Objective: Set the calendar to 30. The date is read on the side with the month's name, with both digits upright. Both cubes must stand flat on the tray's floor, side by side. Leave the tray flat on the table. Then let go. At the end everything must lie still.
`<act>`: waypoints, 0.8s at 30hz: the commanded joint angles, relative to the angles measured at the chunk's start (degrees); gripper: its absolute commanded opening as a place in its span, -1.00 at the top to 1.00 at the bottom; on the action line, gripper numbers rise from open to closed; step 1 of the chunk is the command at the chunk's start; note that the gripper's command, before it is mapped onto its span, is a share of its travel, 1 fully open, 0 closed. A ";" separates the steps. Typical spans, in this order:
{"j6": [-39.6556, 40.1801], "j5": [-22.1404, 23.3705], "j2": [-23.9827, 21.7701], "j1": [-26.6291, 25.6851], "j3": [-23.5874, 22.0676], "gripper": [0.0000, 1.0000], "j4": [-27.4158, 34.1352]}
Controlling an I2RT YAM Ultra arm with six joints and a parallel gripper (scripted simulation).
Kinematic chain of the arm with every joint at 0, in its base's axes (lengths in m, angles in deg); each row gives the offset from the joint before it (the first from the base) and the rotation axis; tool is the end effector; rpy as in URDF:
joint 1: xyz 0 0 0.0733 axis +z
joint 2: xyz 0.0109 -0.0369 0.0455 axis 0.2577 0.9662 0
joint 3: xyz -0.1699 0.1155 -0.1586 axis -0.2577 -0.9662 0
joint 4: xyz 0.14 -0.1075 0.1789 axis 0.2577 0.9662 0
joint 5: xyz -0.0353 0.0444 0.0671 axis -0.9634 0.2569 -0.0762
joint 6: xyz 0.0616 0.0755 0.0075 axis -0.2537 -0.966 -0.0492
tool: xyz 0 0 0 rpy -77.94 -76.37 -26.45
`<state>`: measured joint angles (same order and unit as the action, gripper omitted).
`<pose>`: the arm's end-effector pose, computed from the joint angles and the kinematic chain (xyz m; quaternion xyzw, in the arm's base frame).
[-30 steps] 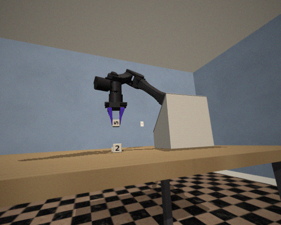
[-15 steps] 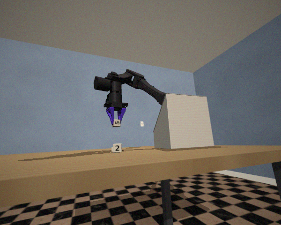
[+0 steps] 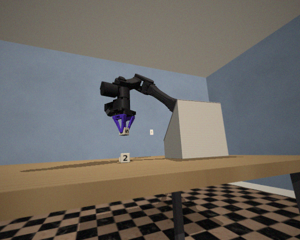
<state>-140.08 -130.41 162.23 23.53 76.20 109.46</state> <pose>0.3252 -0.0115 0.0463 0.4260 0.8222 -0.3439 0.1560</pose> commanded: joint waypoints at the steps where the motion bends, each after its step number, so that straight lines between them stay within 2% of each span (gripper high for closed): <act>1: 9.40 0.00 -0.25 0.82 0.09 0.45 0.03; 7: 22.22 0.01 -0.23 0.86 0.07 0.45 0.02; 10: 23.83 0.01 -0.23 0.86 0.07 0.45 0.02; 11: 28.65 0.02 -0.22 0.88 0.05 0.45 0.01; 12: 28.81 0.02 -0.22 0.88 0.05 0.45 0.01; 24: 53.96 0.04 -0.19 0.95 0.00 0.45 -0.01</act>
<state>-94.48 -130.41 162.25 23.53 76.09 109.46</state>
